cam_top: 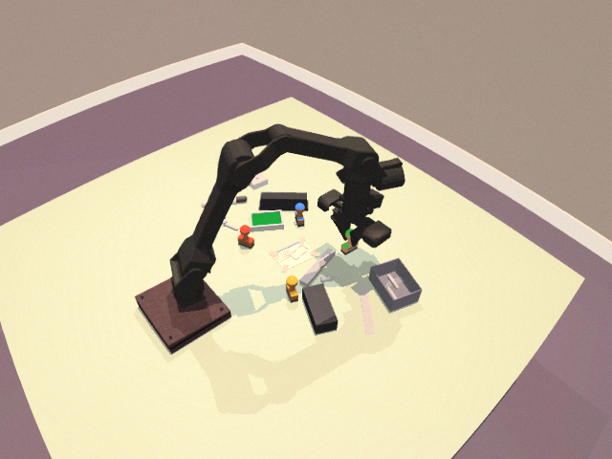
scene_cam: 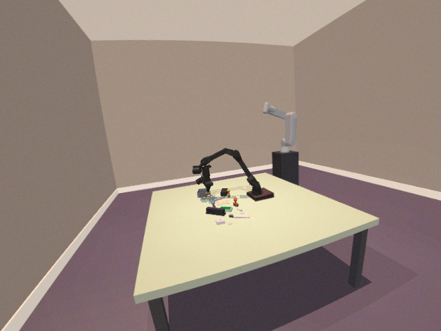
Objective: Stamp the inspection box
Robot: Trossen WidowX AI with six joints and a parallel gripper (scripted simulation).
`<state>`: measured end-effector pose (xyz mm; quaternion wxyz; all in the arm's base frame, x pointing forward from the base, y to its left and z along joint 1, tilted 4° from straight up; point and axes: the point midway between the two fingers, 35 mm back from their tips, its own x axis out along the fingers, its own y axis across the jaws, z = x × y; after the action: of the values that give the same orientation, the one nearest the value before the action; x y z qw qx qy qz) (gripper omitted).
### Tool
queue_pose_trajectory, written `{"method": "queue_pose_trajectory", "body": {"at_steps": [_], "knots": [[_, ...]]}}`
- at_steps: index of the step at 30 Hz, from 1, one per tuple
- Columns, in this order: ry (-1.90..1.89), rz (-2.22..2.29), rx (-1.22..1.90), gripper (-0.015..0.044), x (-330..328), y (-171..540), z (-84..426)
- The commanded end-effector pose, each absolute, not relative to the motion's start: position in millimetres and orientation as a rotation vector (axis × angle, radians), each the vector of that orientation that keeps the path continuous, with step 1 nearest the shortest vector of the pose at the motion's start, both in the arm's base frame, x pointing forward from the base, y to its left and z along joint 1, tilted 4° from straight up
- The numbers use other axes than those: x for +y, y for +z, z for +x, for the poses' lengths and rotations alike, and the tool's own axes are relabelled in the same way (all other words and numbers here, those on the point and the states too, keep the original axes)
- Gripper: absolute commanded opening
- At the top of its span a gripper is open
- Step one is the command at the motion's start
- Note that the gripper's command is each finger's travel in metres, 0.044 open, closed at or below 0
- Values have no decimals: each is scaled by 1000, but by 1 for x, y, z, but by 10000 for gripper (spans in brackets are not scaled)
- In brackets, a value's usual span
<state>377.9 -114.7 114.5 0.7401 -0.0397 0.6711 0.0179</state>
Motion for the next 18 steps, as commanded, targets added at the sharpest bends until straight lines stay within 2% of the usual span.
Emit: {"method": "queue_pose_trajectory", "body": {"at_steps": [1, 18], "knots": [[44, -88, 1471, 0, -115, 117, 378], [44, -88, 1471, 0, -114, 125, 376]]}}
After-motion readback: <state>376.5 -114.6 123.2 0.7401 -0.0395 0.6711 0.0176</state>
